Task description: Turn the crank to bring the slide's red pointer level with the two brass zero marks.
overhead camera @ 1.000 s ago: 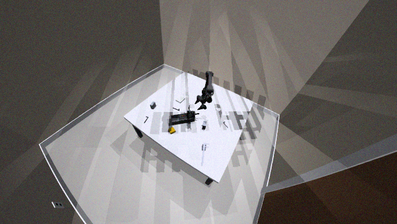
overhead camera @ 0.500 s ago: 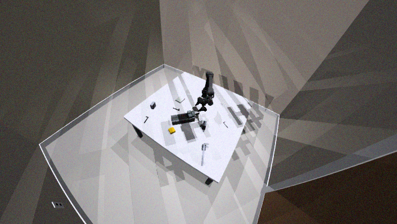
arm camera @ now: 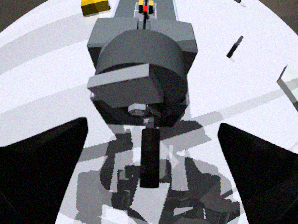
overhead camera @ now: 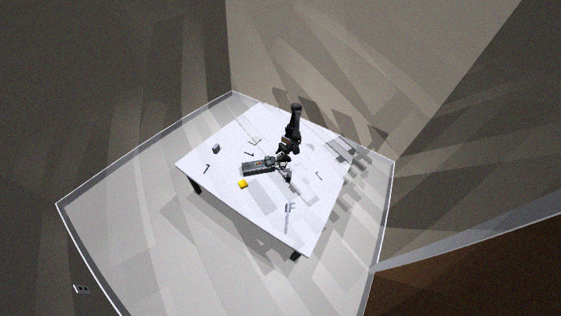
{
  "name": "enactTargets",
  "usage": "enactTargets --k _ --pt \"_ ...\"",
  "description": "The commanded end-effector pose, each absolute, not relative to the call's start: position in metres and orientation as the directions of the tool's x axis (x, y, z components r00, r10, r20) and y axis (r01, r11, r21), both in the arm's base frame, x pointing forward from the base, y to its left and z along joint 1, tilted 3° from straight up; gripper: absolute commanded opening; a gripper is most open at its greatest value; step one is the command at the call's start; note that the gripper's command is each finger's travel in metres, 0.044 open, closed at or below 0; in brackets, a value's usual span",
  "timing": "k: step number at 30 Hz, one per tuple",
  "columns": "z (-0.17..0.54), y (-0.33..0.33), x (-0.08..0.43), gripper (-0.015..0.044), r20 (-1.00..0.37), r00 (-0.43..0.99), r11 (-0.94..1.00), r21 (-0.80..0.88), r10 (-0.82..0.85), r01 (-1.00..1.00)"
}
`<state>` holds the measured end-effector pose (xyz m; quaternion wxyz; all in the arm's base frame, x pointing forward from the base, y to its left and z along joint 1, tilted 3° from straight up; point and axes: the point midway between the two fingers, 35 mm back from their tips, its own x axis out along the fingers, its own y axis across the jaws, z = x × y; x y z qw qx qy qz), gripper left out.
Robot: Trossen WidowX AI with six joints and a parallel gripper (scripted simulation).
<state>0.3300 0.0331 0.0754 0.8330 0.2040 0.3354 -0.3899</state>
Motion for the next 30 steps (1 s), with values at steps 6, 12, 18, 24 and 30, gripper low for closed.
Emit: enactTargets --k 6,12,18,24,30 --pt "0.061 0.034 0.332 0.0440 -0.716 0.473 0.610 0.083 -0.514 0.788" --pt "0.051 0.035 0.333 0.0440 -0.716 0.473 0.610 0.083 -0.514 0.788" --pt "0.041 0.036 0.333 0.0440 -0.716 0.473 0.610 0.083 -0.514 0.788" --pt "0.031 0.036 0.334 0.0440 -0.716 0.473 0.610 0.082 -0.514 0.788" --pt "0.022 0.036 0.334 0.0440 -0.716 0.473 0.610 0.082 -0.514 0.788"
